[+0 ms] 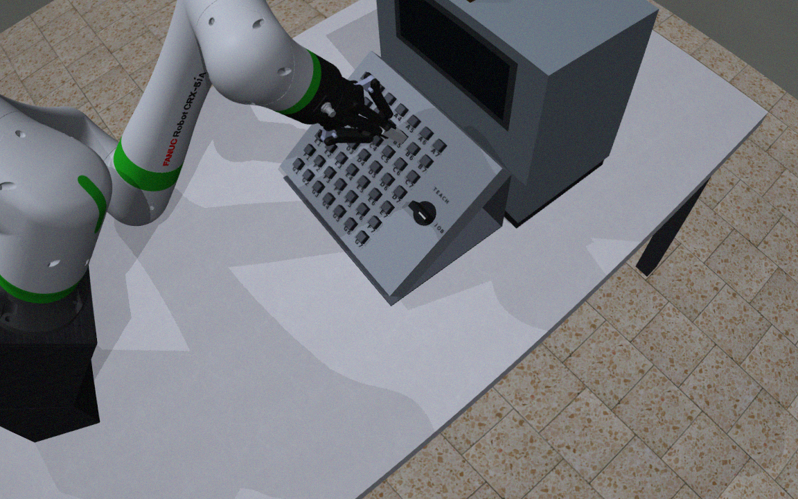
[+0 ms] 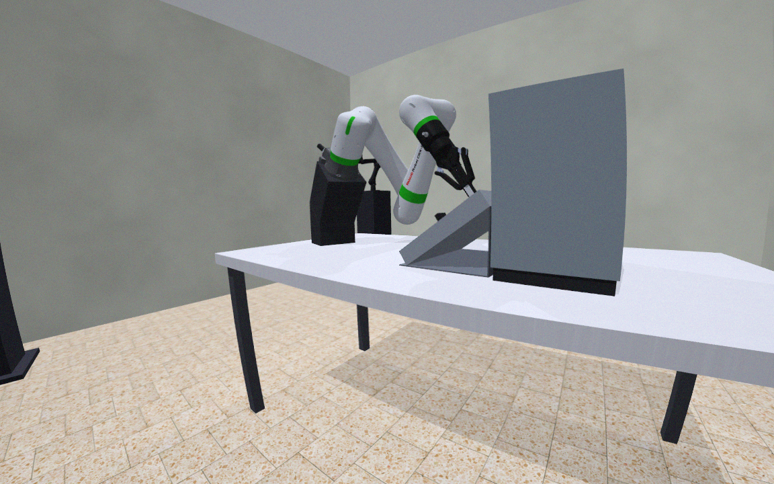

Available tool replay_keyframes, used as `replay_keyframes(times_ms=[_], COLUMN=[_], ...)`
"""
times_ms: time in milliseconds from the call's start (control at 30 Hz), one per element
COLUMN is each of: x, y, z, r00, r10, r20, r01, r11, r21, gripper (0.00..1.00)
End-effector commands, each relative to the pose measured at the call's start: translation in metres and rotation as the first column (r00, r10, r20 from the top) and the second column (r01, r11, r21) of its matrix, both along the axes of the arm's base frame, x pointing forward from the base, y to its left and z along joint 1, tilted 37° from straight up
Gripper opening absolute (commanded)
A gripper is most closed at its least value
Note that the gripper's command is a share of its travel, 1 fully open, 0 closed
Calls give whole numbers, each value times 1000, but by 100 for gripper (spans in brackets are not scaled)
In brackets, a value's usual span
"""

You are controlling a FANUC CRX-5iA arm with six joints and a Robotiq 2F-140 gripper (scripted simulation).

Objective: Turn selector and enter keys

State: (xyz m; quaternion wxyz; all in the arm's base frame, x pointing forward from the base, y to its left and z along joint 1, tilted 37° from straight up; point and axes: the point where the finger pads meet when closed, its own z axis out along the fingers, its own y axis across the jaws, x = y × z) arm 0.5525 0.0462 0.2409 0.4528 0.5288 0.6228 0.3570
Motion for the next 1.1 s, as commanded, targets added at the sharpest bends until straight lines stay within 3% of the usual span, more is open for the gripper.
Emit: replay_keyframes(times_ms=[0, 1067], x=[1, 7], y=[0, 0], z=[0, -2], r00=[1000, 1000], r10=[0, 0], r20=[0, 0], r01=[0, 0], r11=[1000, 1000], r21=[0, 0], gripper=[0, 0])
